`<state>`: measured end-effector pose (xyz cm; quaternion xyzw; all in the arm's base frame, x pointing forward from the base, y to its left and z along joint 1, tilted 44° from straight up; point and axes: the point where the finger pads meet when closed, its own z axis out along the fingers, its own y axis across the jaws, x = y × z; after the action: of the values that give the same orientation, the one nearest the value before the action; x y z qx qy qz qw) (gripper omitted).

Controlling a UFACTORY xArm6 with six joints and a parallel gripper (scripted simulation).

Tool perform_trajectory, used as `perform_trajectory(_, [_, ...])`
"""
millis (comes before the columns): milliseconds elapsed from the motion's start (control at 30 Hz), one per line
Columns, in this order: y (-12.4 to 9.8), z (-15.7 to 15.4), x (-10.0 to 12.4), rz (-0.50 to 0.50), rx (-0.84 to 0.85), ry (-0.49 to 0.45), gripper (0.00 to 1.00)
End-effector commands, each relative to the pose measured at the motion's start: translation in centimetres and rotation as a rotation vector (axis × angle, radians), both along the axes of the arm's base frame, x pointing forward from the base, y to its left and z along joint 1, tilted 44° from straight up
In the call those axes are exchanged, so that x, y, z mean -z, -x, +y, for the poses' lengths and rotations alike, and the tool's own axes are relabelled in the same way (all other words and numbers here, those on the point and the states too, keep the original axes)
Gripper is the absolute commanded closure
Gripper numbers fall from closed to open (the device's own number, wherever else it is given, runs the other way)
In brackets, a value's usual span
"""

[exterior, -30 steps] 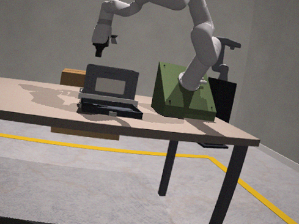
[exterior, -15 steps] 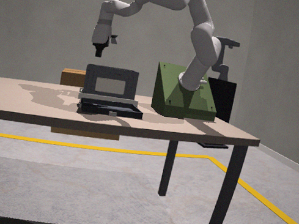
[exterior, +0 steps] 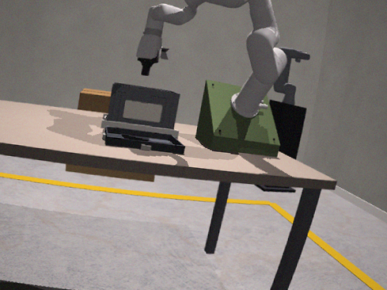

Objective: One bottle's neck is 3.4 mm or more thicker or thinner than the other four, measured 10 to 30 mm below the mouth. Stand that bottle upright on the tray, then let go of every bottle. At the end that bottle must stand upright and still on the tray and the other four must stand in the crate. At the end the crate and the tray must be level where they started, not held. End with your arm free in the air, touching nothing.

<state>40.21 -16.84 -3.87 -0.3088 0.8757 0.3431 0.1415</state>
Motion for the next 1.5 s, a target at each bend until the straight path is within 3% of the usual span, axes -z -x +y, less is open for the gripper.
perform_trajectory(0, [3.8,-1.1,0.9,-0.007,0.002,0.006,1.00])
perform_trajectory(200, [9.3,-1.3,2.1,-0.010,-0.002,-0.002,1.00])
perform_trajectory(367, [9.4,-1.3,2.1,-0.011,-0.002,-0.003,1.00])
perform_trajectory(400, [9.4,-1.3,2.1,-0.011,-0.002,-0.003,0.35])
perform_trajectory(1467, [9.4,-1.3,2.1,-0.011,-0.002,-0.003,0.35])
